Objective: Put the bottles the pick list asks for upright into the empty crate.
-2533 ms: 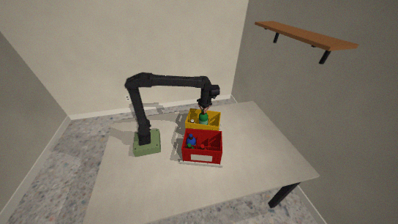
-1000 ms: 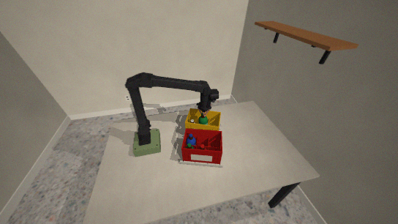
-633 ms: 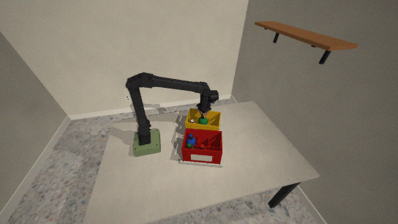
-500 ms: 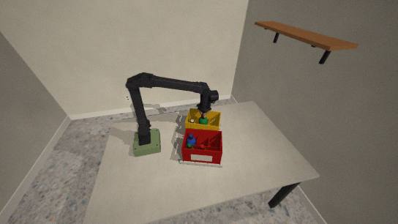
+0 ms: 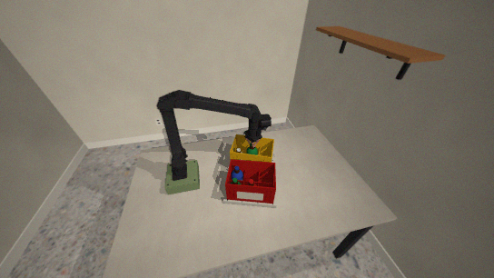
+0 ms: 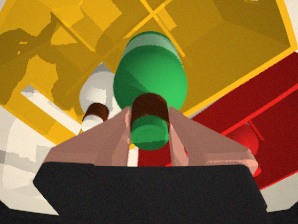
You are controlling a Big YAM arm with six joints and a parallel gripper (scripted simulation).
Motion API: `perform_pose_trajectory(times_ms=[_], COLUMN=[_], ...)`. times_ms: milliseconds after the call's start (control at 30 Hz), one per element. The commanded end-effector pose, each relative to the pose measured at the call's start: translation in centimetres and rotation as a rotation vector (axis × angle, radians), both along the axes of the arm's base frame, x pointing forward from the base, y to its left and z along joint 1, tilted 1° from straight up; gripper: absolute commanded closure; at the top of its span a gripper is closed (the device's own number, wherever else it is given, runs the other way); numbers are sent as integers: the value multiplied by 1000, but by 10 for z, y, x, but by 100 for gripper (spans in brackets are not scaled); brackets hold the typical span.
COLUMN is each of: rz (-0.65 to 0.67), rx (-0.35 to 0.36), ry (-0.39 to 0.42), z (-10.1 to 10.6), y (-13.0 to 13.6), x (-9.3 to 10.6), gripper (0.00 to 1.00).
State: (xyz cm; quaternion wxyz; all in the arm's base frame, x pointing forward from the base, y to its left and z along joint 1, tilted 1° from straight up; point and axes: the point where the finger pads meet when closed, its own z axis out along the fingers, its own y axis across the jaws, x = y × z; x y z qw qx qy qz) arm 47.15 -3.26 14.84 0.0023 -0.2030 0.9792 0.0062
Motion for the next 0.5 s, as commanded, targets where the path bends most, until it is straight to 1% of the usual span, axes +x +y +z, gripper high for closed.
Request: perform_pose_trajectory(times_ms=[0, 67, 100, 167, 233, 300, 433, 467], rz=[-5, -6, -6, -6, -6, -7, -7, -7], rx=[-3, -3, -4, -4, -4, -3, -4, -6], ry=[-39, -31, -48, -46, -64, -46, -52, -83], z=[9, 3, 9, 7, 12, 3, 3, 15], y=[4, 3, 3, 3, 3, 3, 3, 2], x=[4, 4, 9, 4, 10, 4, 6, 17], gripper=[100, 100, 100, 100, 100, 100, 100, 100])
